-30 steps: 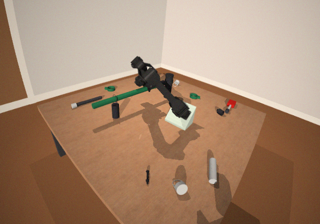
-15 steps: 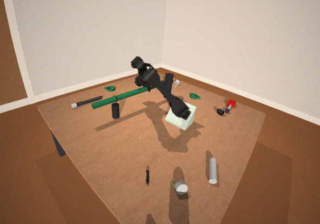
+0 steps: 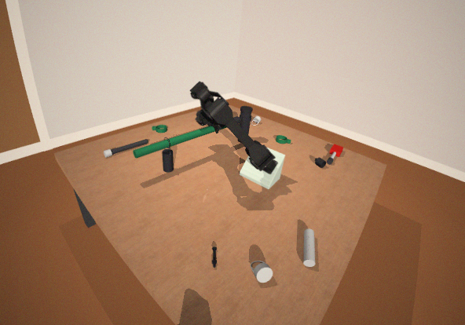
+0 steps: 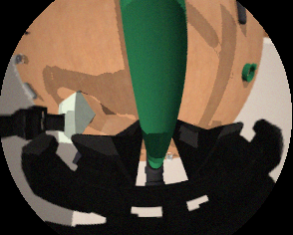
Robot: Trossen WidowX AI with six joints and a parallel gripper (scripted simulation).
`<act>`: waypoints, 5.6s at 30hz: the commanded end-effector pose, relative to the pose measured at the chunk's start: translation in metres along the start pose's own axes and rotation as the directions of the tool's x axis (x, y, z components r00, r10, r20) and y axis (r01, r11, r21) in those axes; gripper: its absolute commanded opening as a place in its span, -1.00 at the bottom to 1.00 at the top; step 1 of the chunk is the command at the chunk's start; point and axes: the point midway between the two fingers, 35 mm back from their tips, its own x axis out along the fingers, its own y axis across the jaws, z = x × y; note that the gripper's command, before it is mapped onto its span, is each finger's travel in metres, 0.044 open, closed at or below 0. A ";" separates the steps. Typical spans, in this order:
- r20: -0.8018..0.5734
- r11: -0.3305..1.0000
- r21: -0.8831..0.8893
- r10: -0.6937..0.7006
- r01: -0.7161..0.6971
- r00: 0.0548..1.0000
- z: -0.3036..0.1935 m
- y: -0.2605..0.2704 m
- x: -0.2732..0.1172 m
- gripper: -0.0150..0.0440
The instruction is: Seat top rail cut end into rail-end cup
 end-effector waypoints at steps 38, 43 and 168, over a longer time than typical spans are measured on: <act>-0.019 1.000 0.007 0.000 0.000 1.000 -0.008 0.002 -0.004 -0.49; -0.020 1.000 0.007 0.000 0.000 1.000 -0.009 0.002 -0.004 -0.49; 0.007 1.000 -0.005 0.008 -0.008 1.000 -0.007 0.003 -0.040 1.00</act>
